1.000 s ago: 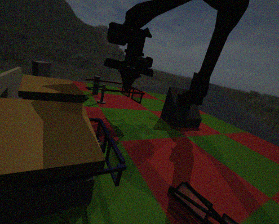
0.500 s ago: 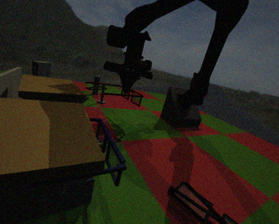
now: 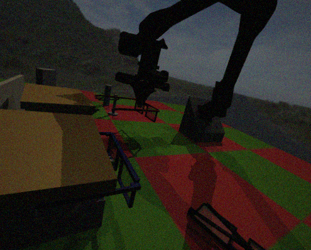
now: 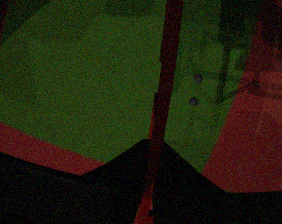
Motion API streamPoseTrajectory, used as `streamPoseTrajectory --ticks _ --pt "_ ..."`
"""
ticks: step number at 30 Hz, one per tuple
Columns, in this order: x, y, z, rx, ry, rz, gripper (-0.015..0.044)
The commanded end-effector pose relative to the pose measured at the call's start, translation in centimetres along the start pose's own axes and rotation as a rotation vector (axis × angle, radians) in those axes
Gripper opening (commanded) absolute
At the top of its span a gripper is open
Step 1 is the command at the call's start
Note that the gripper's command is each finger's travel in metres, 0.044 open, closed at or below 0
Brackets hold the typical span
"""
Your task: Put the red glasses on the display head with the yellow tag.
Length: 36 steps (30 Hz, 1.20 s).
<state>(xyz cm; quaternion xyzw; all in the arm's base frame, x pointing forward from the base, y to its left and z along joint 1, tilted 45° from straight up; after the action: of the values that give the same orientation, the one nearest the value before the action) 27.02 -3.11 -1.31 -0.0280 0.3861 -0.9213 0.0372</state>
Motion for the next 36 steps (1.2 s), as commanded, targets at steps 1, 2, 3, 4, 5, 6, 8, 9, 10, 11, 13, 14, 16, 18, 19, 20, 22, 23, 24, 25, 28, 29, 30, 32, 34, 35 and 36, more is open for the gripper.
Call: streamPoseTrajectory --ticks 1,2,3,4,5,6,8,9,10,11,13,14,16,18,19,20,22,23,24,25,28,29,30,32,34,35,36 --pt "0.2 -0.1 -0.5 -0.008 -0.006 -0.011 0.0" --pt "0.2 -0.1 -0.6 -0.008 -0.006 -0.011 0.0" --pt "0.2 -0.1 -0.7 -0.008 -0.006 -0.011 0.0" --pt "0.2 -0.1 -0.8 -0.008 -0.006 -0.011 0.0" --pt "0.2 -0.2 -0.8 -0.008 -0.006 -0.011 0.0" --pt "0.2 -0.2 -0.9 -0.008 -0.006 -0.011 0.0" --pt "0.3 -0.2 -1.0 -0.008 -0.006 -0.011 0.0" --pt "0.3 -0.2 -1.1 -0.008 -0.006 -0.011 0.0" --pt "0.3 -0.2 -1.1 -0.008 -0.006 -0.011 0.0" --pt "0.3 -0.2 -1.1 -0.008 -0.006 -0.011 0.0" --pt "0.3 -0.2 -1.2 -0.008 -0.006 -0.011 0.0" --pt "0.3 -0.2 -1.2 -0.008 -0.006 -0.011 0.0" --pt "0.3 -0.2 -1.2 -0.008 -0.006 -0.011 0.0" --pt "0.3 -0.3 -1.2 -0.008 -0.006 -0.011 0.0" --pt "0.2 -0.3 -1.2 -0.008 -0.006 -0.011 0.0" --pt "0.1 -0.3 -1.2 -0.008 -0.006 -0.011 0.0" --pt "-0.1 -0.3 -1.2 -0.006 -0.005 -0.011 0.0" --pt "-0.2 -0.4 -1.2 -0.005 -0.005 -0.011 0.0" --pt "-0.3 -0.4 -1.2 -0.003 -0.005 -0.011 0.0" --pt "-0.4 -0.4 -1.2 -0.001 -0.004 -0.011 0.0" --pt "-0.9 -0.6 -1.2 0.005 -0.003 -0.011 0.0" --pt "-1.0 -0.6 -1.2 0.006 -0.002 -0.011 0.0" --pt "-1.1 -0.6 -1.2 0.007 -0.002 -0.01 0.0" --pt "-1.3 -0.7 -1.2 0.007 -0.002 -0.01 0.0" --pt "-1.6 -0.8 -1.2 0.008 -0.002 -0.01 0.0" --pt "-1.7 -0.8 -1.2 0.008 -0.002 -0.01 0.0" --pt "-1.9 -0.8 -1.2 0.007 -0.002 -0.01 0.0"
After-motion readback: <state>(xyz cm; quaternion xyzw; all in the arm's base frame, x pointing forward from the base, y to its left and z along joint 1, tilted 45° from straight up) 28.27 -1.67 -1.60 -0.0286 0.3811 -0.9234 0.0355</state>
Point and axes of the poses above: the point midway between the two fingers, 35 mm back from their tips, its own z axis back along the fingers, its own x axis across the jaws, y = z × x, the point moved 2 cm from there along z, back along the fingers, and after that the axes turned 13 degrees about -z, right-handed, at the moved point
